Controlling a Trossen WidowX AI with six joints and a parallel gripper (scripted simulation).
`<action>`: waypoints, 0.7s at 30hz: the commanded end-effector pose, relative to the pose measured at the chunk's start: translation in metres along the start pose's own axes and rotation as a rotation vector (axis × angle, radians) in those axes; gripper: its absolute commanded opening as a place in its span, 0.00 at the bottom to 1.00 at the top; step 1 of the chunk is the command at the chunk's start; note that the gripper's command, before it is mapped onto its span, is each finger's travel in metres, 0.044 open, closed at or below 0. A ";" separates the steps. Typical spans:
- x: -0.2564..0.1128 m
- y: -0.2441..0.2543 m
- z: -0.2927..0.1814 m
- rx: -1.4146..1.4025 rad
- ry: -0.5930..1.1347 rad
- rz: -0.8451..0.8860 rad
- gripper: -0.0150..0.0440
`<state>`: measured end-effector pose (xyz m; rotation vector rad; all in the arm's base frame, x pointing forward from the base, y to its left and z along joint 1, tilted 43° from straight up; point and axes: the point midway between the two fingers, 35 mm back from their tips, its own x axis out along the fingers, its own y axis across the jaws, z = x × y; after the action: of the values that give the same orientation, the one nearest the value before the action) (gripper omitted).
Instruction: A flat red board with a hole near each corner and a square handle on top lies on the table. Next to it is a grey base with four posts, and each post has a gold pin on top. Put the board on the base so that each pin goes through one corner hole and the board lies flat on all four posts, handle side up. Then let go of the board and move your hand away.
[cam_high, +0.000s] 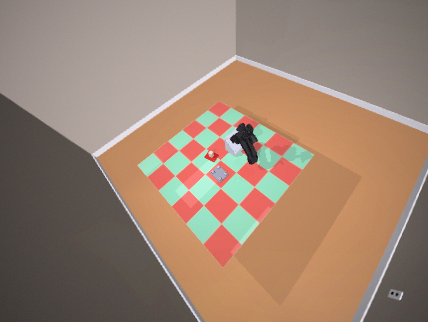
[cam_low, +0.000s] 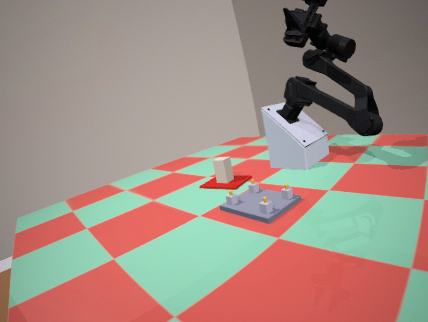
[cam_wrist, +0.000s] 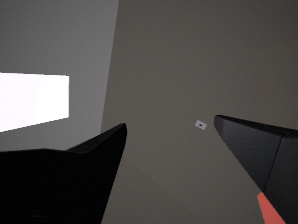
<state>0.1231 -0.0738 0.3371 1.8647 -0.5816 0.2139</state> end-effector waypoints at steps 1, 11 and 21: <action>0.001 0.001 0.001 0.021 -0.002 0.002 0.98; 0.040 0.027 0.113 1.174 -0.187 0.088 1.00; 0.070 -0.059 0.206 2.130 -0.623 0.150 1.00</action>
<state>0.1543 -0.2411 0.2905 3.5585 -0.8489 0.5252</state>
